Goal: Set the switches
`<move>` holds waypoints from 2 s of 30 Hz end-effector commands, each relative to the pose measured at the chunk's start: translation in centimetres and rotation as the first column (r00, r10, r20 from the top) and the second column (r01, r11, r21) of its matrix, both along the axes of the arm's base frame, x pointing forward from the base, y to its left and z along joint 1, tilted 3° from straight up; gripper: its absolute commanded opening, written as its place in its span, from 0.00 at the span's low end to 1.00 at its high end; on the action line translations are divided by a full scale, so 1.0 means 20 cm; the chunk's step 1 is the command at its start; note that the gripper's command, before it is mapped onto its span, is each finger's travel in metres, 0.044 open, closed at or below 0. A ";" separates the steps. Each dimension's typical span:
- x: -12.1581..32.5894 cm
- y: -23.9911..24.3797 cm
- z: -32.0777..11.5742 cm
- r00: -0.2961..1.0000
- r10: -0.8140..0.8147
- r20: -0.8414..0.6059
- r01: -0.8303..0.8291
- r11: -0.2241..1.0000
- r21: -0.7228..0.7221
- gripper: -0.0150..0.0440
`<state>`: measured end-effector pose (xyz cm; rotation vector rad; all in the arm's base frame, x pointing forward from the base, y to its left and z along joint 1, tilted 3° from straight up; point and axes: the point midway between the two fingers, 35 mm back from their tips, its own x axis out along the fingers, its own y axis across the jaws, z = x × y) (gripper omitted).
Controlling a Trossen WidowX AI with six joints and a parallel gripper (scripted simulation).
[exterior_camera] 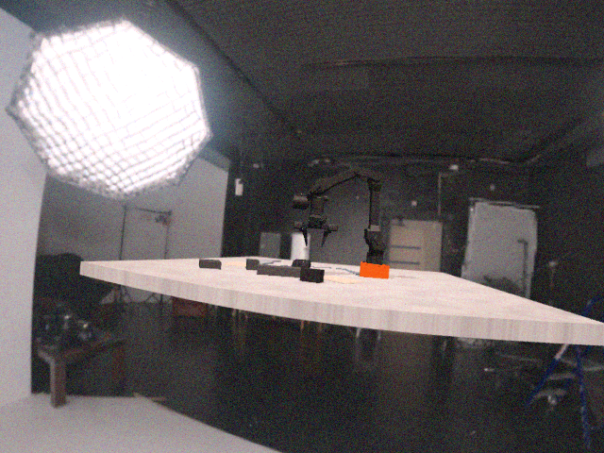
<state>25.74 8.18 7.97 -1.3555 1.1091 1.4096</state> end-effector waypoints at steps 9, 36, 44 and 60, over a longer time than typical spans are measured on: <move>0.07 0.05 -0.01 0.999 0.001 -0.038 -0.001 1.000 -0.006 0.82; 0.45 0.36 -0.30 0.962 -0.007 -0.272 -0.011 0.998 -0.067 0.25; 0.45 0.36 -0.37 0.962 -0.007 -0.272 -0.011 0.998 -0.067 0.25; 0.45 0.36 -0.50 0.962 -0.007 -0.272 -0.011 0.998 -0.067 0.25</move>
